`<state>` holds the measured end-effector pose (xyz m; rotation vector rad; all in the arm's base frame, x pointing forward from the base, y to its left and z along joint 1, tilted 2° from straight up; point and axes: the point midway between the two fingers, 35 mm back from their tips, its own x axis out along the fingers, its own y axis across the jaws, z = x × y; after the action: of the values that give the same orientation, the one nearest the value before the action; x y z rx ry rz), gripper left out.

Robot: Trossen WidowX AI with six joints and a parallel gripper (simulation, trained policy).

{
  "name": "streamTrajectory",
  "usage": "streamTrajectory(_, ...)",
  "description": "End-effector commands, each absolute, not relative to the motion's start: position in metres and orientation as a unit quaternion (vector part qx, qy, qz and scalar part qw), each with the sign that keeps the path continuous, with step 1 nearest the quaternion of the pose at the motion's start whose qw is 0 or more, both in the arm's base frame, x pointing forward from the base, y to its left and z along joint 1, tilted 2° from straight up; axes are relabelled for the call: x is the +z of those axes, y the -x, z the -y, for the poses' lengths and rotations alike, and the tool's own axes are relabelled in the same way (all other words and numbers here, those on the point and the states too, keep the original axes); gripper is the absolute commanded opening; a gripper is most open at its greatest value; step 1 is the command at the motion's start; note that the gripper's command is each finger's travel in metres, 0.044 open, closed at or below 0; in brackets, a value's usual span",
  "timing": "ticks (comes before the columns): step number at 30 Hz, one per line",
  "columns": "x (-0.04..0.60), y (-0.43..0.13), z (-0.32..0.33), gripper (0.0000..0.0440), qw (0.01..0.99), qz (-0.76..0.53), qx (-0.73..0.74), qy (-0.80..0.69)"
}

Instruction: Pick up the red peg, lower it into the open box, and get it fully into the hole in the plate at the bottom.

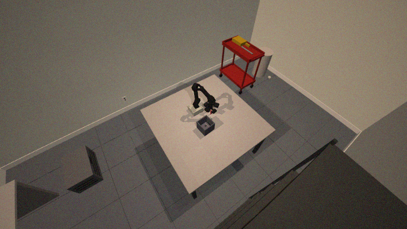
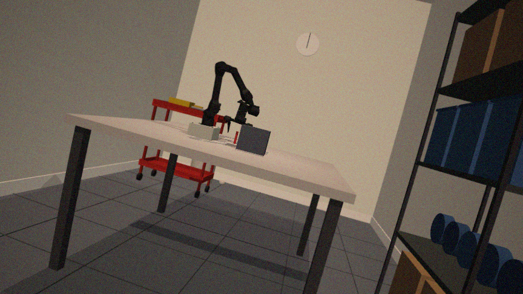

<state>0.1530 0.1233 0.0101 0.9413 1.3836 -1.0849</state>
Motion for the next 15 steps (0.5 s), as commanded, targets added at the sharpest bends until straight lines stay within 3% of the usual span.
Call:
streamTrajectory(1, 0.001, -0.152, -0.121, 0.0383, 0.545, -0.578, -0.461, -0.396)
streamTrajectory(4, -0.006, -0.154, -0.123, 0.0329, 0.547, -0.577, -0.458, -0.398)
streamTrajectory(15, -0.023, -0.164, -0.136, 0.0051, 0.558, -0.589, -0.431, -0.395)
